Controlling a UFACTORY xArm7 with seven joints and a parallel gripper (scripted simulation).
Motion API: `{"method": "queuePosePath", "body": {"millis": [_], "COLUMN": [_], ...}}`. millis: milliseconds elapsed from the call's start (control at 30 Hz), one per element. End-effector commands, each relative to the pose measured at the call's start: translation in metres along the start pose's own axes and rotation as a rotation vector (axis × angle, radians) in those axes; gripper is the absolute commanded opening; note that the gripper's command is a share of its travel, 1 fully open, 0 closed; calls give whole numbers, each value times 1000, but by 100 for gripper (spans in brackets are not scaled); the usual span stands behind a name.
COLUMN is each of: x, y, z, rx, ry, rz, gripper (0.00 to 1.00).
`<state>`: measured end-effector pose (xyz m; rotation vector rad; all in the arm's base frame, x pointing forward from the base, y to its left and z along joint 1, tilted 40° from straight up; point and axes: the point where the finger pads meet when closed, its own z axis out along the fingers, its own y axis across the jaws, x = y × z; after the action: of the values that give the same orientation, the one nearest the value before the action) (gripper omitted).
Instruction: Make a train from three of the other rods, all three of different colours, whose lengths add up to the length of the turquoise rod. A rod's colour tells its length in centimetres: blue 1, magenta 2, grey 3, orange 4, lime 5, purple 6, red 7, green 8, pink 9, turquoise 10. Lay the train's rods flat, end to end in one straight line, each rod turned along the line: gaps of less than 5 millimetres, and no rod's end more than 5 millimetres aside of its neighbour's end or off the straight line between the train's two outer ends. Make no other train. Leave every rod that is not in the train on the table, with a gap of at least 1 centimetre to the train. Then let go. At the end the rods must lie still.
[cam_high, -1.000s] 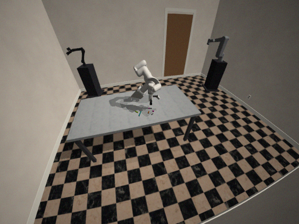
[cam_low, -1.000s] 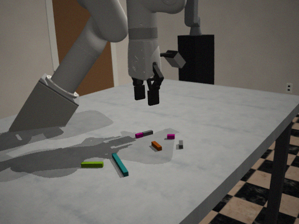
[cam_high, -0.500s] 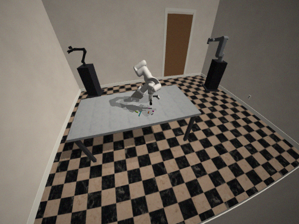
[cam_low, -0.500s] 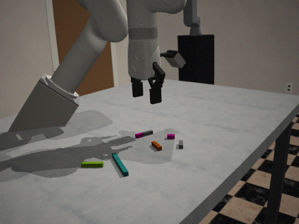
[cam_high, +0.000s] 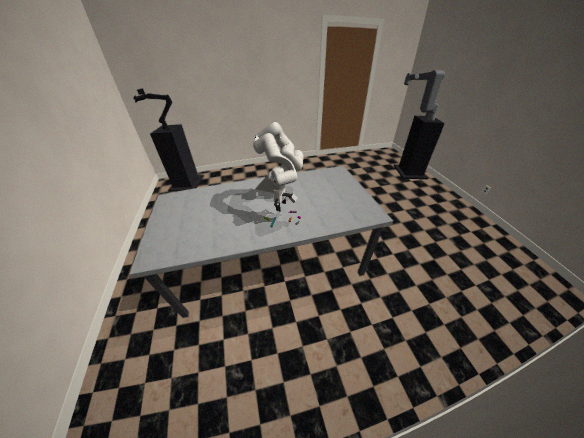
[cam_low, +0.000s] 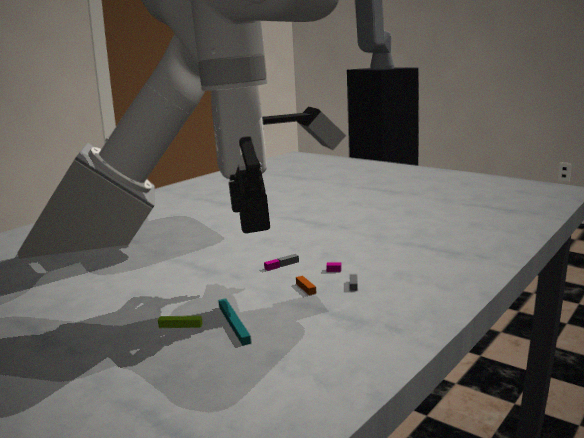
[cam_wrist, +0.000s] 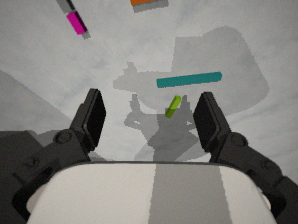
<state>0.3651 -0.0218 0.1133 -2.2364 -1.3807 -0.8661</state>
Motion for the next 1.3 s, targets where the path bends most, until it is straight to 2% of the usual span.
{"method": "queuePosePath", "body": {"millis": [0,200,267,300,1267], "x": [-32,-94,-98,-98,-98], "y": [27,49,50,50,50], "z": [6,19,20,20,20], "rx": [6,18,19,19,19], "ry": [-2,-38,-41,-41,-41], "rz": [104,258,267,267,267], "gripper": [100,100,100,24,24]}}
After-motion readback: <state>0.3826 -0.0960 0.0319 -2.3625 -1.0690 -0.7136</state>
